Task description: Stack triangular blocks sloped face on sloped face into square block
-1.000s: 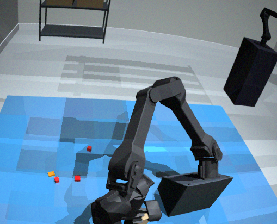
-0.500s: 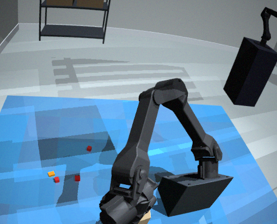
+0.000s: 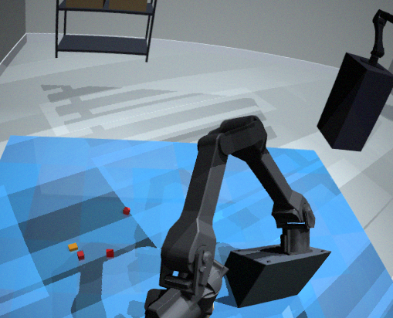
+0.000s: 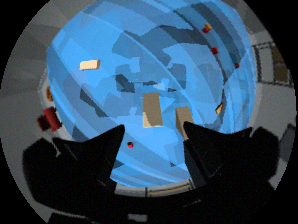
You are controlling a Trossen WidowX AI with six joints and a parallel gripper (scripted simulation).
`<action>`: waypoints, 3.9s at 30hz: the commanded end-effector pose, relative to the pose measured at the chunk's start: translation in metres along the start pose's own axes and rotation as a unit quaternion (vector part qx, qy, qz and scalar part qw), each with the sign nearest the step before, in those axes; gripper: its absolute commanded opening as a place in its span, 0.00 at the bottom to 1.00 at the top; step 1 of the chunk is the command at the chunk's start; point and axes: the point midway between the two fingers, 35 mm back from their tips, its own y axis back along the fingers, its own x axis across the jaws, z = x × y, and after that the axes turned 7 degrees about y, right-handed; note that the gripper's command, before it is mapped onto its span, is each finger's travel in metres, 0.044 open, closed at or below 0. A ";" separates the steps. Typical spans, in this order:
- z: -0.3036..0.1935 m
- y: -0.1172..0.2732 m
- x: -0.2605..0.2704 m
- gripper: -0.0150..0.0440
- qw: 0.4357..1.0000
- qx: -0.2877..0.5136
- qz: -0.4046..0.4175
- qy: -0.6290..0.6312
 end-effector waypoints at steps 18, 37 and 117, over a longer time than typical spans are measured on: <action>0.000 -0.034 0.003 1.00 1.000 0.005 -0.001 0.006; -0.001 -0.066 0.002 1.00 1.000 0.007 -0.001 0.004; -0.001 -0.072 0.002 0.25 0.970 0.001 0.000 0.244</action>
